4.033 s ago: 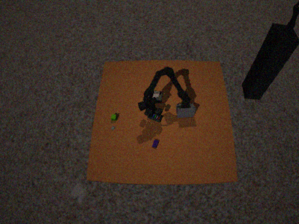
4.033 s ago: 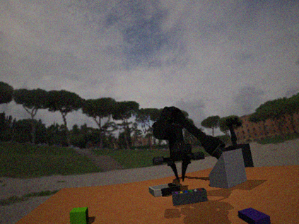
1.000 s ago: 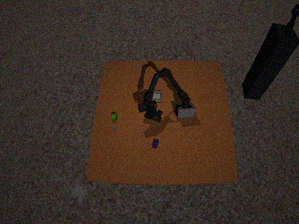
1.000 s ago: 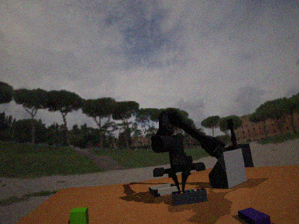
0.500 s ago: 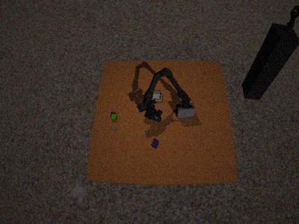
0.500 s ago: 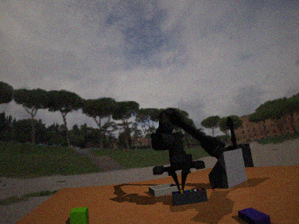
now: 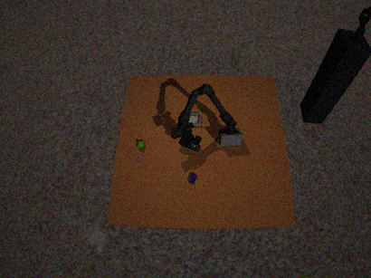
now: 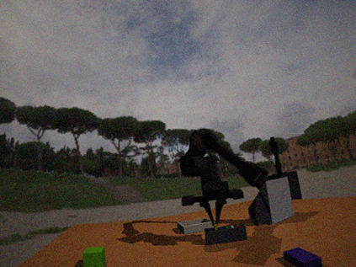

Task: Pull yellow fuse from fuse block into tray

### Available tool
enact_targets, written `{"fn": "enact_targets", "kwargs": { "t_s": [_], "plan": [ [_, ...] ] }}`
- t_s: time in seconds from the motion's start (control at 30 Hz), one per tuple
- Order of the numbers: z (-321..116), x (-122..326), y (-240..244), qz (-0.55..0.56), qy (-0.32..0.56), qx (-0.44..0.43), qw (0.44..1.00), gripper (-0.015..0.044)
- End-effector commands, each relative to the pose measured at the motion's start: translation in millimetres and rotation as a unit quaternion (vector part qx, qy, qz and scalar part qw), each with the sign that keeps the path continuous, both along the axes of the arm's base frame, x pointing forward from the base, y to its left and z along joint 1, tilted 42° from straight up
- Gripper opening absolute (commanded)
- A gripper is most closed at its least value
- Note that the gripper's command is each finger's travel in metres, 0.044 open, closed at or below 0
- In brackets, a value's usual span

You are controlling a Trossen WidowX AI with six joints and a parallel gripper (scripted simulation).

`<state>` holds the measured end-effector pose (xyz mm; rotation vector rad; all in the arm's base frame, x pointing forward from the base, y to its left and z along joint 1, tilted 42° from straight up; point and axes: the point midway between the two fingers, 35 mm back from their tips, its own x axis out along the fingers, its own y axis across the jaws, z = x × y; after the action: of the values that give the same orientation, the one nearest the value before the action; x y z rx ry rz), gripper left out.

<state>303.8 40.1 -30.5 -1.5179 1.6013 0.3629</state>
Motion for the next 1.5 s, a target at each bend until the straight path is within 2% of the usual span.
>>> {"fn": "enact_targets", "kwargs": {
  "t_s": [0.0, 1.47],
  "plan": [
    [2, 0, 3, -0.002, -0.001, 0.002, 1.0, 0.0],
    [23, -4, 22, -0.001, -0.001, 0.002, 1.0, 0.0]
  ]
}}
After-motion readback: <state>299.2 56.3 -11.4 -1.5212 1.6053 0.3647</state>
